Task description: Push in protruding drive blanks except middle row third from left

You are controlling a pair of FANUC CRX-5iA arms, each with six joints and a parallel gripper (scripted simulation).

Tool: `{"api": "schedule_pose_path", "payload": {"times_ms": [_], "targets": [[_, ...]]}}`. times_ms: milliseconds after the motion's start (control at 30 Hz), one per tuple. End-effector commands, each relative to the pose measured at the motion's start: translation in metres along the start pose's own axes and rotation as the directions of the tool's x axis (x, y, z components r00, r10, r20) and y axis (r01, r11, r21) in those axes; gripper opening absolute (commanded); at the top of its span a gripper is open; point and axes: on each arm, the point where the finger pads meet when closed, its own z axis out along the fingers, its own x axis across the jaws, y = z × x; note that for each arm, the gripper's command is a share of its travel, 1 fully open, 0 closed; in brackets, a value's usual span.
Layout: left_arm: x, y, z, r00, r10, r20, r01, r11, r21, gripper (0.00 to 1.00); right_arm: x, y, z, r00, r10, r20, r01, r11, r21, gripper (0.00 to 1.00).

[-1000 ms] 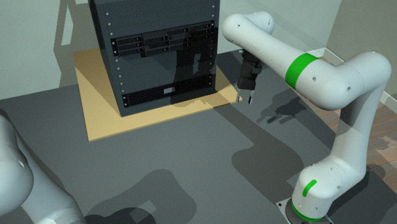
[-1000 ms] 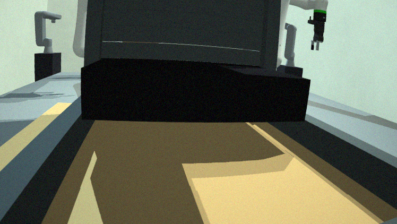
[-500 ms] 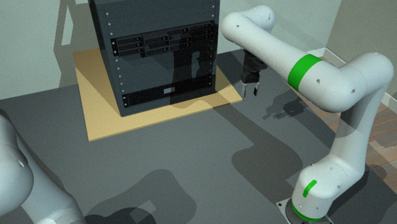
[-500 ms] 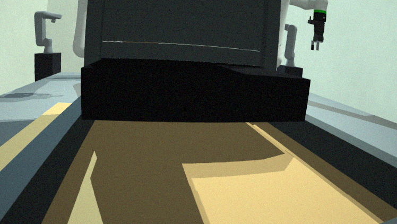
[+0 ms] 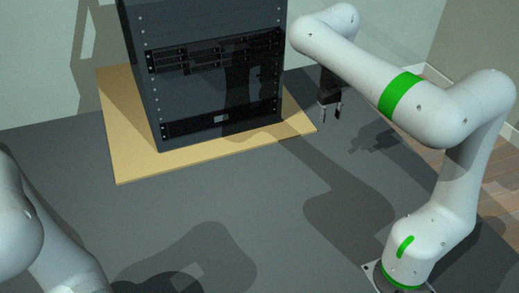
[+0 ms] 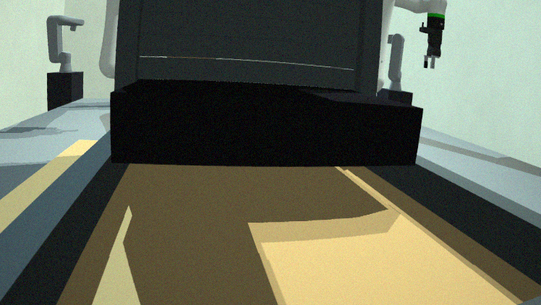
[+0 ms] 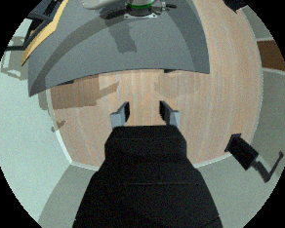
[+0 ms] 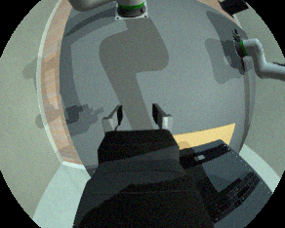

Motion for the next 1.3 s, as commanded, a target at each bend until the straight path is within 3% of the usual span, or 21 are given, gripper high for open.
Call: {"api": "schedule_pose_path", "payload": {"times_ms": [0,767,1267], "targets": [[0.0,0.0,-0.001,1.0,0.0,0.0,0.0,1.0,-0.002,1.0,-0.002,0.001,-0.003,1.0,-0.013,0.006,0.013,1.0,-0.007,1.0],[0.0,0.0,-0.001,1.0,0.0,0.0,0.0,1.0,-0.002,1.0,-0.002,0.003,-0.004,0.999,-0.03,0.011,0.03,0.999,-0.015,1.0],[0.0,0.0,-0.001,1.0,0.0,0.0,0.0,1.0,-0.002,1.0,0.027,0.017,0.003,0.997,-0.058,-0.049,0.054,0.996,-0.072,1.0]]}}
